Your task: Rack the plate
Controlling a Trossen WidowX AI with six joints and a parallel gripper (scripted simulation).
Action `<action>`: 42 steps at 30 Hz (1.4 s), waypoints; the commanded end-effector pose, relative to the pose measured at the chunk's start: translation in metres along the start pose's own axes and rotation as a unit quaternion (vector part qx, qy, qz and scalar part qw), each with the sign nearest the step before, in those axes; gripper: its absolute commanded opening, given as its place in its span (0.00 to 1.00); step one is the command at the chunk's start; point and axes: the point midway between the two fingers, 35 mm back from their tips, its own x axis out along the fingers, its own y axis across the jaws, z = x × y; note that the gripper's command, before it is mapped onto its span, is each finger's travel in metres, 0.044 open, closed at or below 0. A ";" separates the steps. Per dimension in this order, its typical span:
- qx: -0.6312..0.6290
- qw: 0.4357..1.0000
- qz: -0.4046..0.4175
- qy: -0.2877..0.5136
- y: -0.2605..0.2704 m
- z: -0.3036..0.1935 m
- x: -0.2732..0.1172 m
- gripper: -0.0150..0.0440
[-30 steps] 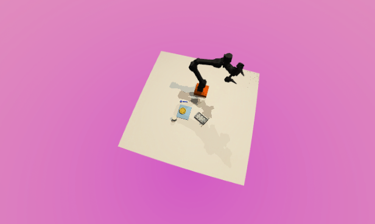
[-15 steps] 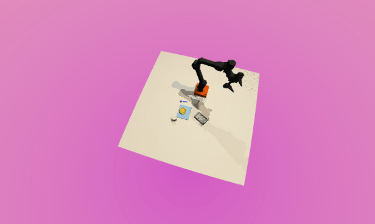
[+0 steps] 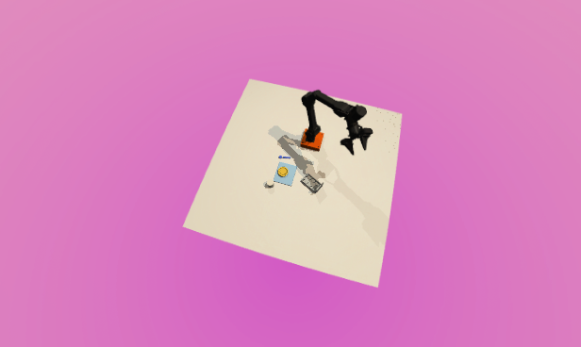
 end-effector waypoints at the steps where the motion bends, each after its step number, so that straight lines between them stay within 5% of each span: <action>1: 0.026 0.999 0.033 0.010 0.014 -0.010 0.014 0.93; 24: 0.174 0.964 0.183 0.082 0.099 -0.077 0.064 0.93; 42: 0.320 0.881 0.305 0.166 0.180 -0.135 0.072 0.93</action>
